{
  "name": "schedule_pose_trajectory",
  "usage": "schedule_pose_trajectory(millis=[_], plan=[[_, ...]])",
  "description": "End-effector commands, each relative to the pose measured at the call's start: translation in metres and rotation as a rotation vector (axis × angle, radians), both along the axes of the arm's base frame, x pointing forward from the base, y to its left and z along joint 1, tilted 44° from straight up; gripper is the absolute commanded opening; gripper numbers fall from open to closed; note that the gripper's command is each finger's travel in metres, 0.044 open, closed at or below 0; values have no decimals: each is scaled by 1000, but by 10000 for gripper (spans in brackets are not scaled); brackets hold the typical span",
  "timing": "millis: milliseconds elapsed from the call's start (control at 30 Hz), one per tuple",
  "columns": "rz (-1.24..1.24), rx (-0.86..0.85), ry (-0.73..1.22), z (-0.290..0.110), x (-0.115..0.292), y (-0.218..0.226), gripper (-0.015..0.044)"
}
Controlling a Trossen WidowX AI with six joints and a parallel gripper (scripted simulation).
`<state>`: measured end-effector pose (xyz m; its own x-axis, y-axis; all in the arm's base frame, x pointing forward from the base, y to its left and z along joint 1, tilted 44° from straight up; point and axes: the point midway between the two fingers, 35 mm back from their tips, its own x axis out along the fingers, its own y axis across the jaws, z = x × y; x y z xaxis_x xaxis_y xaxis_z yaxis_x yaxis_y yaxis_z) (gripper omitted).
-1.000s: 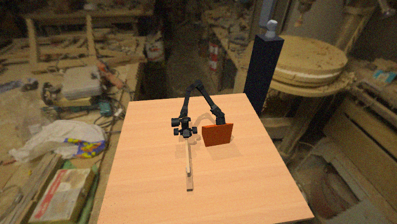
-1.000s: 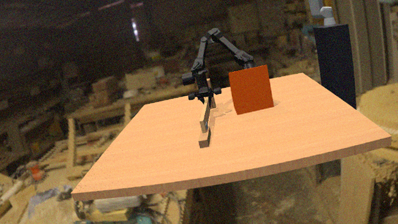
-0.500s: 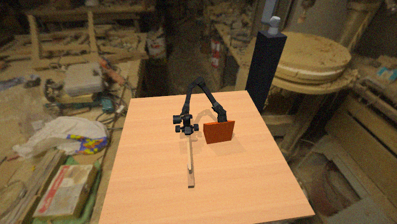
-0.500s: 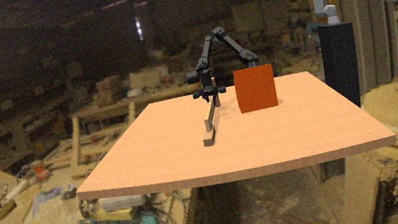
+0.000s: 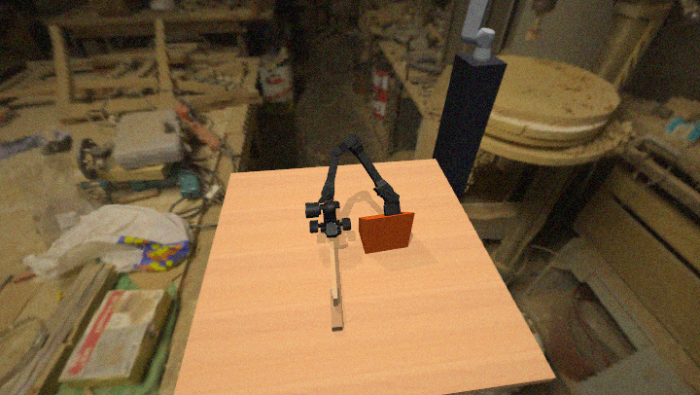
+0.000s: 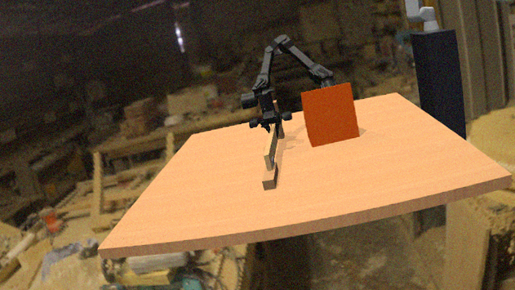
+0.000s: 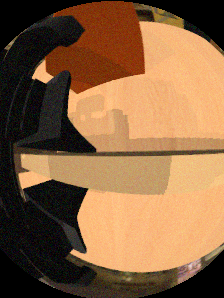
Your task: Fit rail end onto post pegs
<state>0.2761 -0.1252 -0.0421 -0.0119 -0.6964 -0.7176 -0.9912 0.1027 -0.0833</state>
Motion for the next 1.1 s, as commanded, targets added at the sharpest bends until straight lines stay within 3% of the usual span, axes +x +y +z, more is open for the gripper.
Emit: schedule_pose_trajectory(millis=[0, 1067], plan=[[5, 1, -4, 2, 1, 0, 0], [5, 1, -4, -2, 1, 2, 0]])
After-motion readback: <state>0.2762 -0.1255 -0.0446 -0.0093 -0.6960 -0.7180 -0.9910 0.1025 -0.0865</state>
